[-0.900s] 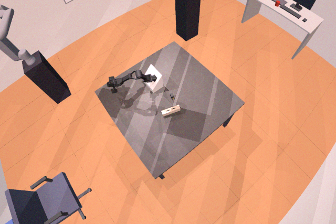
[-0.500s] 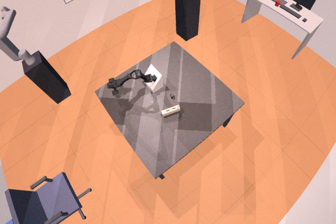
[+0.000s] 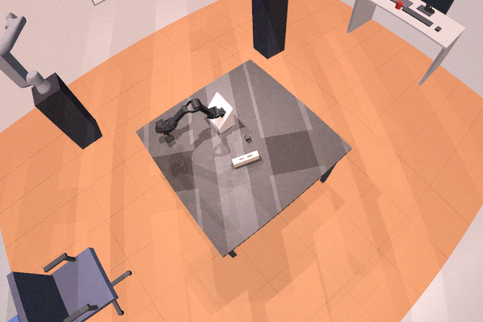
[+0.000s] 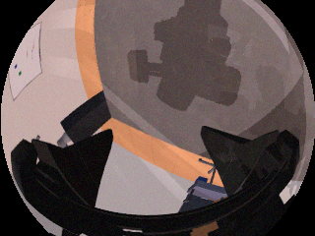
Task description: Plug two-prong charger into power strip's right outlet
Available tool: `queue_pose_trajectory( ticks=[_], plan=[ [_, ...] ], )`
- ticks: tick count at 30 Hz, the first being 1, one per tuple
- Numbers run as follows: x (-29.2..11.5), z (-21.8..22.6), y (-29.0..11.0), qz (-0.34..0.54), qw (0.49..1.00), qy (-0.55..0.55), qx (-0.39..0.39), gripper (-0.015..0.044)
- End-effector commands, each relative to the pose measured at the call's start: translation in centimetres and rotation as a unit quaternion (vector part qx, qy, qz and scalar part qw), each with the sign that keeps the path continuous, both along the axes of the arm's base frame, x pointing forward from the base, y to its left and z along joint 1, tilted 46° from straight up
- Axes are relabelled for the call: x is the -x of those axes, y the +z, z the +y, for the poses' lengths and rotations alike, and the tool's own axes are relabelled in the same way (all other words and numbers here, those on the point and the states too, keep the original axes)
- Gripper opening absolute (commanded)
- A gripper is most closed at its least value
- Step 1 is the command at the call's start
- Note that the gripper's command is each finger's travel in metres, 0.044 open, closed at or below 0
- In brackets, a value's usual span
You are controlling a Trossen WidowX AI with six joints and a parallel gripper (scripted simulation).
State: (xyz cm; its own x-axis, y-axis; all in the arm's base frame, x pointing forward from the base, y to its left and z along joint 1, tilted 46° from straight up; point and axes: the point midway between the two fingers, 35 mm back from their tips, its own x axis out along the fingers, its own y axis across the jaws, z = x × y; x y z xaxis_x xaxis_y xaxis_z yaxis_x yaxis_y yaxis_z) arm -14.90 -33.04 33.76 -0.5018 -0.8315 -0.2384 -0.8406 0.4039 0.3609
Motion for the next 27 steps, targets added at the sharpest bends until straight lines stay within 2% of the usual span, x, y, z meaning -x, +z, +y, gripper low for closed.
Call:
queue_pose_trajectory(
  ticks=[1,27],
  plan=[
    [-1.4,-1.1,-0.6,0.017,0.999,0.027,-0.021,0.0440],
    [-12.5,-5.5,-3.3,0.141,0.962,0.209,-0.108,0.0440]
  ],
)
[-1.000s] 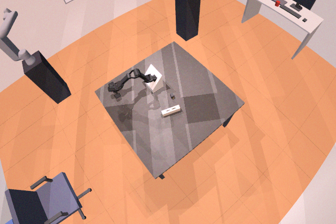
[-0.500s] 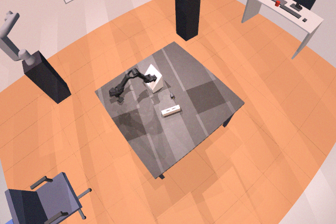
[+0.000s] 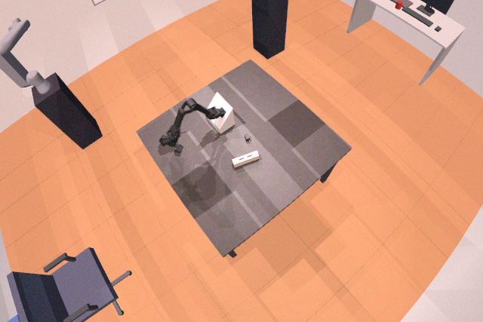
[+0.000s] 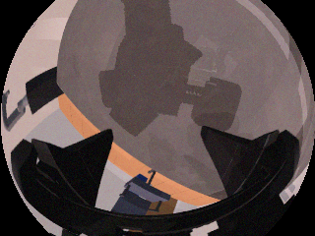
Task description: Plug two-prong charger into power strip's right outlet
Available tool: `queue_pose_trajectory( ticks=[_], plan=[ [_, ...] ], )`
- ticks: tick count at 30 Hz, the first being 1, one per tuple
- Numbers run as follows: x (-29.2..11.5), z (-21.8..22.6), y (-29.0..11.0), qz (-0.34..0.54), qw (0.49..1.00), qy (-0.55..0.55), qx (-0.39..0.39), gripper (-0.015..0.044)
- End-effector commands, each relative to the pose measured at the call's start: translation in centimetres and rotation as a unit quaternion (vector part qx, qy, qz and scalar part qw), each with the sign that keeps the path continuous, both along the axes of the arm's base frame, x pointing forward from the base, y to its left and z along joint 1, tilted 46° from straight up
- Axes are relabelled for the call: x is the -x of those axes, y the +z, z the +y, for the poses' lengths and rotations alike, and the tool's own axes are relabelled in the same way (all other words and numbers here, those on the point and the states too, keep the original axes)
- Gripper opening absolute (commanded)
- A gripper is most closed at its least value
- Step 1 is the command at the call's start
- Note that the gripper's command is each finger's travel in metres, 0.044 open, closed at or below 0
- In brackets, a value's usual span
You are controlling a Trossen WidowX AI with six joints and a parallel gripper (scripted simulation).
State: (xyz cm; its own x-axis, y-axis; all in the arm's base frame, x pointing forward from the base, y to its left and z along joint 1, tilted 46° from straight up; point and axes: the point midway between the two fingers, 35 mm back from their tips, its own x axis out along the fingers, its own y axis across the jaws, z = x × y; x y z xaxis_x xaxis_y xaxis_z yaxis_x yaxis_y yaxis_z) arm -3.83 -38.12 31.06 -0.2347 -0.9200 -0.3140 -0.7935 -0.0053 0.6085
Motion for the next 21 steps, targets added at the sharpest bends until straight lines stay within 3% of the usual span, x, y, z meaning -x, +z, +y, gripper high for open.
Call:
queue_pose_trajectory(
  ticks=[1,21],
  plan=[
    [-1.9,-0.6,-0.8,0.024,0.999,0.030,-0.017,0.0440],
    [-11.7,-0.2,-4.4,0.111,0.973,0.190,-0.077,0.0440]
  ],
)
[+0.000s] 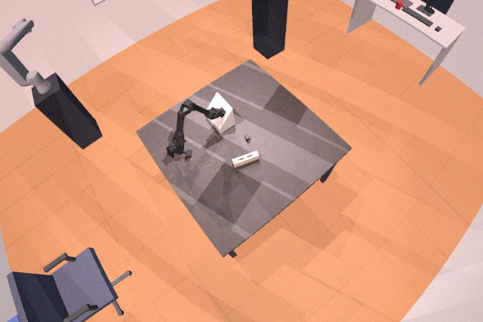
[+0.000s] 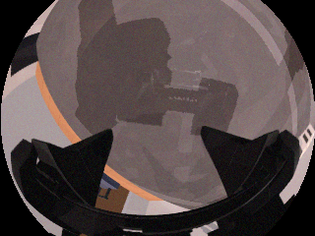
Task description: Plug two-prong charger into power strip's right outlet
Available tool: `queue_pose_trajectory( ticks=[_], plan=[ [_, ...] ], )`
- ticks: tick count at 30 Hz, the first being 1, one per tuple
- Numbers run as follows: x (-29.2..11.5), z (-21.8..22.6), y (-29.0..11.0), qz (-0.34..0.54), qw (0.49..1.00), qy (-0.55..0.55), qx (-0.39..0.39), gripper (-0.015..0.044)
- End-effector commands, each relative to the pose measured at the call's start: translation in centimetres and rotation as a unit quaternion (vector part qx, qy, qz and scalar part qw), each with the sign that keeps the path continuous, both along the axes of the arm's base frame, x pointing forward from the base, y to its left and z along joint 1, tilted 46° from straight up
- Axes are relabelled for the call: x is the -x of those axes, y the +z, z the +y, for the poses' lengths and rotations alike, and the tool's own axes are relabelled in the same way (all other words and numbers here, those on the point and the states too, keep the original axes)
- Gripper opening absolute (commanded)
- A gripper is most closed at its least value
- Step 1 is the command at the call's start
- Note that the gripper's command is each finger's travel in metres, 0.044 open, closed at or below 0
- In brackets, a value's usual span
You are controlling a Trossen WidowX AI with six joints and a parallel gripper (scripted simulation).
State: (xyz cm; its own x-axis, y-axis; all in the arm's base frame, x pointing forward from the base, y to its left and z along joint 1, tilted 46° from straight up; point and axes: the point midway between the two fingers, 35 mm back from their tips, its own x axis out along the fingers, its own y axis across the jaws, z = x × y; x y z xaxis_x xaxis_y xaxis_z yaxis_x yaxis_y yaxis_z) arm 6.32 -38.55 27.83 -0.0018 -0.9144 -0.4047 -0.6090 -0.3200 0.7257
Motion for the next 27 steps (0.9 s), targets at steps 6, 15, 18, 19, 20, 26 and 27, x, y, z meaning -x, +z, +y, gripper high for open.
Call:
queue_pose_trajectory(
  ticks=[6,15,18,19,20,26,27],
  plan=[
    [-3.9,0.8,-2.2,0.040,0.996,0.068,-0.031,0.0440],
    [-8.0,2.1,-4.3,0.089,0.985,0.136,-0.057,0.0440],
    [-9.3,2.6,-5.0,0.106,0.979,0.160,-0.064,0.0440],
    [-9.7,2.8,-5.2,0.112,0.977,0.167,-0.067,0.0440],
    [-10.1,3.0,-5.5,0.118,0.975,0.175,-0.069,0.0440],
    [-12.5,4.3,-6.9,0.154,0.960,0.218,-0.082,0.0440],
    [-12.9,4.5,-7.1,0.161,0.957,0.226,-0.084,0.0440]
  ],
)
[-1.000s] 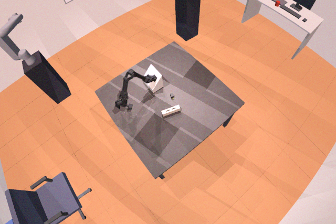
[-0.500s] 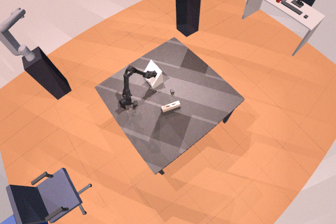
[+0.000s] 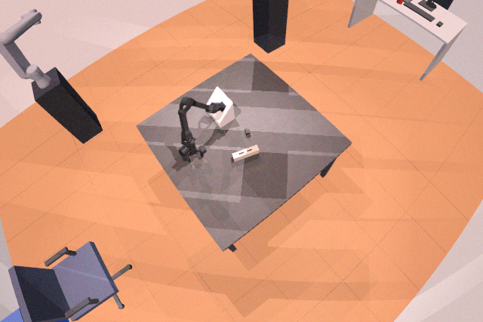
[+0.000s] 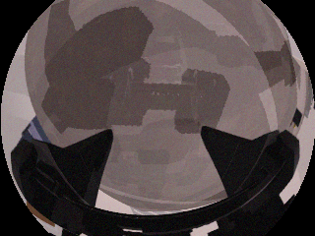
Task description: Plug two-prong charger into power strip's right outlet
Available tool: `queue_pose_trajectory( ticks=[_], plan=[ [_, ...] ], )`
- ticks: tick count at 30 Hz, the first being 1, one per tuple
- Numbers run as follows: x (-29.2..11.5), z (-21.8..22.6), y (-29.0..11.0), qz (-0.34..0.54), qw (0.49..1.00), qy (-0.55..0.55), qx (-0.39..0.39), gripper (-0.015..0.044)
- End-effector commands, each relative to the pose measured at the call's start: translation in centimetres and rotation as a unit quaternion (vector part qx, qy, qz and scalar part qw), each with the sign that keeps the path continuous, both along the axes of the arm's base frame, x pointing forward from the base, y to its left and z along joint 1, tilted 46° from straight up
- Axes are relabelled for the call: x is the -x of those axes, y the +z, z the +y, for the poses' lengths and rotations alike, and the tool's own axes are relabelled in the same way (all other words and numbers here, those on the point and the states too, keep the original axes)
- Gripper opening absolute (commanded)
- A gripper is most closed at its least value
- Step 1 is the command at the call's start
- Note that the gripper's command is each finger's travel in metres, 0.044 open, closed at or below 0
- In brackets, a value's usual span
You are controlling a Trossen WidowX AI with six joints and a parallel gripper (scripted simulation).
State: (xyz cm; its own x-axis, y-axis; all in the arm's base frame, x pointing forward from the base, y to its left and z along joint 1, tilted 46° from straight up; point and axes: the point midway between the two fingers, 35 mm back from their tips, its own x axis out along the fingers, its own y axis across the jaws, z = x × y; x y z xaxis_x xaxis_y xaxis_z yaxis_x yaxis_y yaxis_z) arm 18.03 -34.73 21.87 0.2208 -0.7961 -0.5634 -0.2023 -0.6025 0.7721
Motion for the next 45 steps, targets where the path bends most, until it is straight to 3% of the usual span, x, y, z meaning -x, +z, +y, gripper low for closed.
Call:
queue_pose_trajectory(
  ticks=[1,25,45],
  plan=[
    [-1.5,0.9,-1.4,0.031,0.999,0.031,-0.012,0.0440],
    [-9.4,7.9,-6.9,0.192,0.955,0.225,-0.033,0.0440],
    [-13.7,15.4,-11.5,0.329,0.852,0.407,-0.019,0.0440]
  ],
)
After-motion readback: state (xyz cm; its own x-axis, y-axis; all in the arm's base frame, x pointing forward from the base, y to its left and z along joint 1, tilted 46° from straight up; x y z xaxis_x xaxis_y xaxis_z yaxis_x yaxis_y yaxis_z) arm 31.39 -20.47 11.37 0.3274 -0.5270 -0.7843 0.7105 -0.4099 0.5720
